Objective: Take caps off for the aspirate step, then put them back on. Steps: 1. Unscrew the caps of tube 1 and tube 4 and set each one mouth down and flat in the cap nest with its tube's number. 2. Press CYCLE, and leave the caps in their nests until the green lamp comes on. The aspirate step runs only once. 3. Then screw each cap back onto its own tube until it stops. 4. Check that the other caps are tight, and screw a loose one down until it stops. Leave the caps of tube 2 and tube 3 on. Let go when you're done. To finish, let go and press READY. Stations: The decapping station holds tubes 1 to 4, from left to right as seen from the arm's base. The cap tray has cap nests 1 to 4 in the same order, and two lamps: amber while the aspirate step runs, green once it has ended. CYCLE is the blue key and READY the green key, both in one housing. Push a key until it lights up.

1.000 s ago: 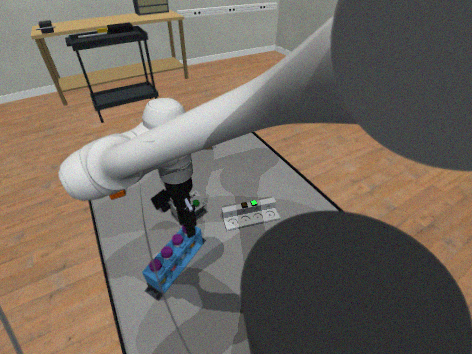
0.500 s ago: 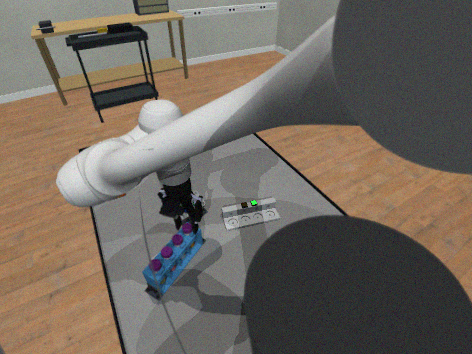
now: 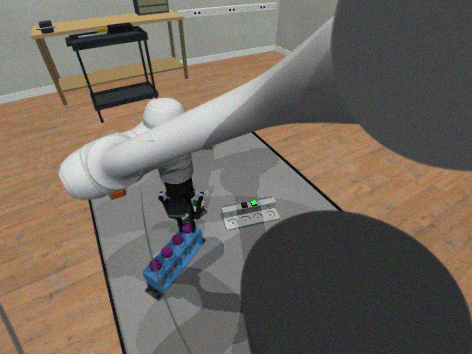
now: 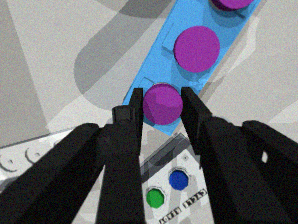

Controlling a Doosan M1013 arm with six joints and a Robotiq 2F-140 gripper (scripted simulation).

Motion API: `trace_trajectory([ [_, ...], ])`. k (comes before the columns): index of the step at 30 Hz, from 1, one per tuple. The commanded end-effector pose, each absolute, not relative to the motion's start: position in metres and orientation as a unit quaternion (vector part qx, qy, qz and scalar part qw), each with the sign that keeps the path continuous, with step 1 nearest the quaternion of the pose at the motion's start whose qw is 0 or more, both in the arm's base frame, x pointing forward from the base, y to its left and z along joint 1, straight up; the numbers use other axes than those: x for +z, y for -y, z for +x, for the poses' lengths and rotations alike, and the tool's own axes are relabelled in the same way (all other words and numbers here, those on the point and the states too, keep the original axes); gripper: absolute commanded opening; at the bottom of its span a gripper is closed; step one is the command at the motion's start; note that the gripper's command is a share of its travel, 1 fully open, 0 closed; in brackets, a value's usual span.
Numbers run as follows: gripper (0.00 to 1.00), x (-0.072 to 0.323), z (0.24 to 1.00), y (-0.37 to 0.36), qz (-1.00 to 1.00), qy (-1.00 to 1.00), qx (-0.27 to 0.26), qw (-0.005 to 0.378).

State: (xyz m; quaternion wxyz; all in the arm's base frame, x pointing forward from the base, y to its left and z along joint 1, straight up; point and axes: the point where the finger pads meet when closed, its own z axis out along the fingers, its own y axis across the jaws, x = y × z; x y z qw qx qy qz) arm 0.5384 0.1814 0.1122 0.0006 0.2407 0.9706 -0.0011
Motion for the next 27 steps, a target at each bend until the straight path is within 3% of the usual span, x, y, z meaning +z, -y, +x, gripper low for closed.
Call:
trace_trajectory([
  [1,0.3,0.1128,0.5387,-0.1816,0.241,-0.971,-0.001,0.001],
  [13,0.3,0.1127,0.5387,-0.1815,0.313,-0.95,0.0,0.001],
  [27,0.3,0.1125,0.5387,-0.1815,0.619,-0.785,0.0,0.001],
])
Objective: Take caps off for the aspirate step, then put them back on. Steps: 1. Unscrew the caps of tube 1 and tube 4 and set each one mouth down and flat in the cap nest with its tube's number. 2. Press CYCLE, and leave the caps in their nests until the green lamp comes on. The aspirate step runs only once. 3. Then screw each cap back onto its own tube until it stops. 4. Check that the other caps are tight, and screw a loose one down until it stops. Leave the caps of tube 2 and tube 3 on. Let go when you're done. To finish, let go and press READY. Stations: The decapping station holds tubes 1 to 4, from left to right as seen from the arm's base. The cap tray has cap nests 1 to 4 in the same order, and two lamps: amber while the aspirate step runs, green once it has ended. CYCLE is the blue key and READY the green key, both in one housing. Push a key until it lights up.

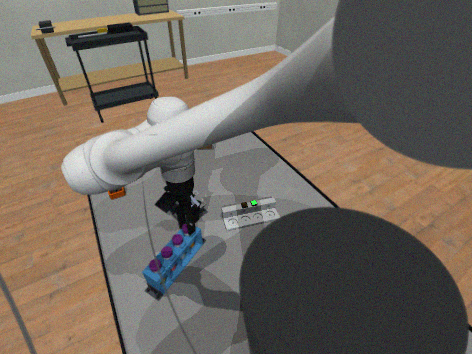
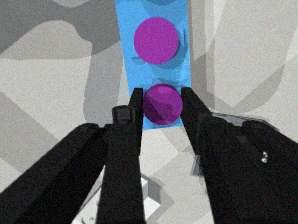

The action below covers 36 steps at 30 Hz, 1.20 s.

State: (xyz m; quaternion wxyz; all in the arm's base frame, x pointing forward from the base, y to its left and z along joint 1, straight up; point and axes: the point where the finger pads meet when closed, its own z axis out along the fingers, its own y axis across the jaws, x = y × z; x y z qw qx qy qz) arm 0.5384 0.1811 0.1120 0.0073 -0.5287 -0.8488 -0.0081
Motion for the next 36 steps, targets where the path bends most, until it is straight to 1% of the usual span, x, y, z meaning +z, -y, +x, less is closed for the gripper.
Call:
trace_trajectory([
  [1,0.3,0.1125,0.5387,-0.1815,-0.639,0.769,0.0,-0.001],
  [3,0.3,0.1125,0.5387,-0.1815,-0.639,0.769,0.0,-0.001],
  [6,0.3,0.1124,0.5387,-0.1815,-0.694,0.72,0.0,-0.001],
  [12,0.3,0.1123,0.5387,-0.1815,-0.694,0.72,0.0,-0.001],
  [13,0.41,0.1116,0.5387,-0.1815,-0.694,0.72,0.0,-0.001],
  [25,0.41,0.1117,0.5387,-0.1815,-0.694,0.72,0.0,-0.001],
  [29,0.41,0.1121,0.5387,-0.1816,-0.573,0.819,0.0,-0.001],
  [36,0.41,0.1121,0.5387,-0.1816,-0.449,0.894,0.001,-0.002],
])
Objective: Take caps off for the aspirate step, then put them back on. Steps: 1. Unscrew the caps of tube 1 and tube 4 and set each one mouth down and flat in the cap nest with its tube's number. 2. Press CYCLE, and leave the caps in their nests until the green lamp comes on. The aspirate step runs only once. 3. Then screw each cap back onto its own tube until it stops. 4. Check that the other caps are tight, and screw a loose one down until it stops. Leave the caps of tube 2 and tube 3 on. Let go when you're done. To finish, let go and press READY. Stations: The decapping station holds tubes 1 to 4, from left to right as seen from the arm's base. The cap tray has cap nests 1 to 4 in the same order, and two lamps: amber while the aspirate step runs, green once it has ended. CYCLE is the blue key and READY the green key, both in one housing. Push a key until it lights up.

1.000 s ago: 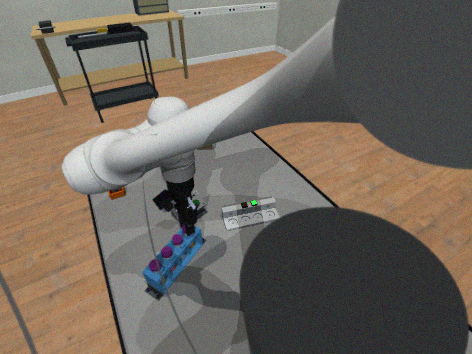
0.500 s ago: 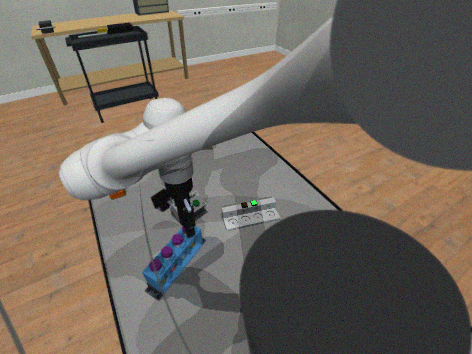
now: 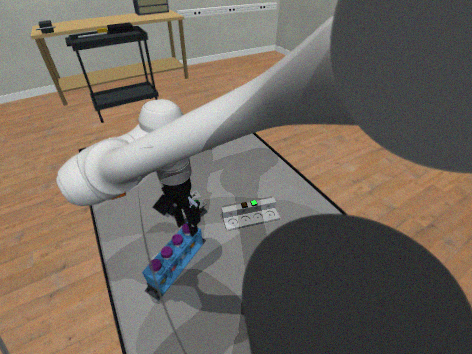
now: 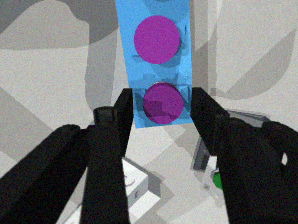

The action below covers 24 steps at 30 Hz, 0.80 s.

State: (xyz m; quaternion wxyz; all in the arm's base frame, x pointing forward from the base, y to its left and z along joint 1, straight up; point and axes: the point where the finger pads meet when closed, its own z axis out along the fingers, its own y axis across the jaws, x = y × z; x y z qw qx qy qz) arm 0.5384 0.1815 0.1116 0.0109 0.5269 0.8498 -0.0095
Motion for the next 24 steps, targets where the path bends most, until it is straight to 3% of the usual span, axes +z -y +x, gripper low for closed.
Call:
trace_trajectory([
  [1,0.41,0.1121,0.5387,-0.1816,0.449,-0.894,-0.001,0.002],
  [9,0.41,0.1121,0.5387,-0.1816,0.241,-0.971,-0.001,0.001],
  [18,0.41,0.1122,0.5387,-0.1815,0.241,-0.971,-0.001,0.001],
  [19,0.3,0.1122,0.5387,-0.1816,0.241,-0.971,-0.001,0.001],
  [24,0.3,0.1122,0.5387,-0.1816,0.241,-0.971,-0.001,0.001],
])
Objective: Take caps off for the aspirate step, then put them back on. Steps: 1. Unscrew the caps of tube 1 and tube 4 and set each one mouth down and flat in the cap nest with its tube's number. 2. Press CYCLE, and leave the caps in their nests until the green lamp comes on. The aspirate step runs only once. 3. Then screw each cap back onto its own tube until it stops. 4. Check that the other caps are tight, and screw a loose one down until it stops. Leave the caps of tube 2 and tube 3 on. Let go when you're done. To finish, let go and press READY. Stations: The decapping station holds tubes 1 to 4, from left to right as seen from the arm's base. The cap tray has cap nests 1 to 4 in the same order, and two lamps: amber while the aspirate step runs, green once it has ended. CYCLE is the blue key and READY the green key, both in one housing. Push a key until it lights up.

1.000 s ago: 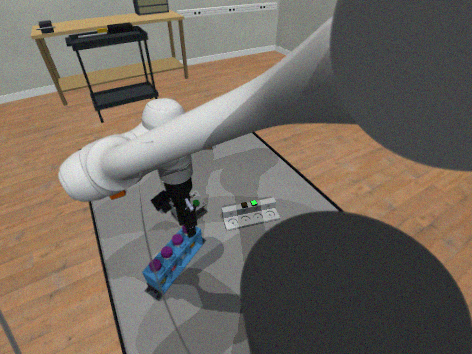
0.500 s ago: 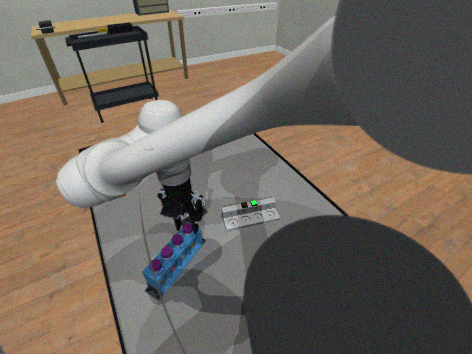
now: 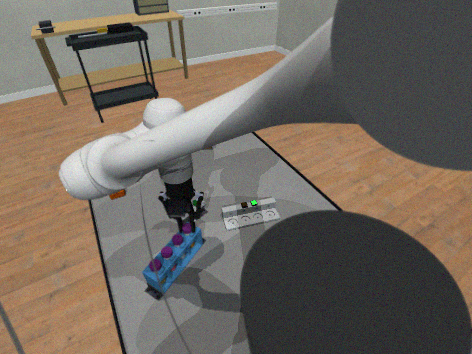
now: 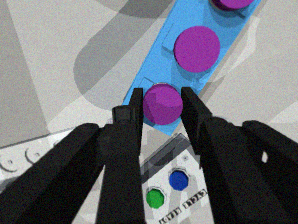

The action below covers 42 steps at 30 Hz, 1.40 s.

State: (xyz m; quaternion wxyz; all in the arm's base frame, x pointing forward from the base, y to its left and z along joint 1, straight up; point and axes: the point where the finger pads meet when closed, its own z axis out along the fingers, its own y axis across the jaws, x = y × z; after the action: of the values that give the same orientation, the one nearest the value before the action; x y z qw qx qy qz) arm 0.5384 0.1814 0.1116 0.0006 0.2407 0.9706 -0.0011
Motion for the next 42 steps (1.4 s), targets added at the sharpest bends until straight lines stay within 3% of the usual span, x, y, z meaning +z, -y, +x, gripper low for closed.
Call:
trace_trajectory([
  [1,0.3,0.1122,0.5387,-0.1816,0.241,-0.971,-0.001,0.001],
  [11,0.3,0.1122,0.5387,-0.1815,0.289,-0.957,-0.001,0.001],
  [26,0.3,0.112,0.5387,-0.1815,0.619,-0.785,0.0,0.001],
  [38,0.3,0.1118,0.5387,-0.1815,0.694,-0.72,0.0,0.001],
  [39,0.41,0.1111,0.5387,-0.1815,0.694,-0.72,0.0,0.001],
  [42,0.41,0.1111,0.5388,-0.1815,0.694,-0.72,0.0,0.001],
])
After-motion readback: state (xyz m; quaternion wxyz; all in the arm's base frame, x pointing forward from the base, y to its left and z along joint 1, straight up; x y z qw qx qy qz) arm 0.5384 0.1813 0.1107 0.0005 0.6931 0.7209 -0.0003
